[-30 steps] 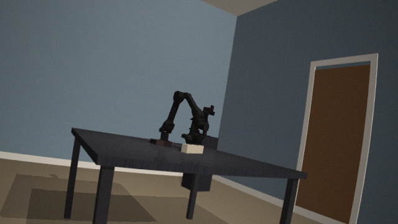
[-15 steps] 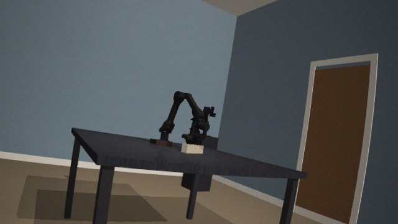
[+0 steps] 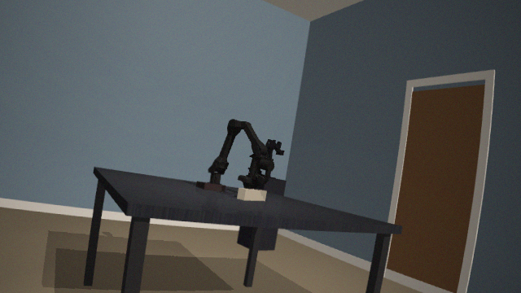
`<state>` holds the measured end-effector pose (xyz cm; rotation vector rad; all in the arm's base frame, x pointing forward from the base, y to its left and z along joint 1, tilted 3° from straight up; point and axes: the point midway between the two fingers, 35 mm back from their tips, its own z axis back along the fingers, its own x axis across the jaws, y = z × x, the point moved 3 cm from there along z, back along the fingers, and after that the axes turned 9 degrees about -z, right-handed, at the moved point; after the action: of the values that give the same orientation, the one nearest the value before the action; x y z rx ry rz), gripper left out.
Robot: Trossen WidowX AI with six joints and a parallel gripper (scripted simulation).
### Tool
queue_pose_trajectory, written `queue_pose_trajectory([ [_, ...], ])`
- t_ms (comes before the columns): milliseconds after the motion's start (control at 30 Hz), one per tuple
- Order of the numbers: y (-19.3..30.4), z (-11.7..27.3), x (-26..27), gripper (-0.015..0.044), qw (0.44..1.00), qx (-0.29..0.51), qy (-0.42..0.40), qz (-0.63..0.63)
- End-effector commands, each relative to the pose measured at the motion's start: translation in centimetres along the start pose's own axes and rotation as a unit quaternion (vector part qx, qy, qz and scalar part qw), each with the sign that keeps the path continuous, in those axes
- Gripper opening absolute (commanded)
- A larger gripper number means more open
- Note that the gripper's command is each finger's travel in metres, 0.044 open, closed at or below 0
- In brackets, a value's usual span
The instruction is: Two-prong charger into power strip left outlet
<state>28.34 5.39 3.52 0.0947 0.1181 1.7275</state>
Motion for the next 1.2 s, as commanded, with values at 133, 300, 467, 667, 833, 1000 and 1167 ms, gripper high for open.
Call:
queue_pose_trajectory([
  [133, -0.04, 0.00, 0.00, 0.0262, 1.000, -0.001, 0.000, 0.000],
  [300, -0.04, 0.00, 0.00, 0.0394, 1.000, -0.001, 0.000, 0.000],
  [467, 0.01, 0.00, -0.01, 0.0440, 1.000, -0.002, 0.000, 0.000],
  [667, 0.18, -0.02, -0.03, 0.0440, 1.000, -0.004, -0.001, 0.000],
  [833, 0.33, -0.03, -0.06, 0.0440, 1.000, -0.006, -0.001, 0.000],
  [1000, 0.48, -0.04, -0.08, 0.0440, 1.000, -0.008, -0.001, 0.000],
  [1167, 0.64, -0.06, -0.10, 0.0440, 1.000, -0.010, -0.002, 0.000],
])
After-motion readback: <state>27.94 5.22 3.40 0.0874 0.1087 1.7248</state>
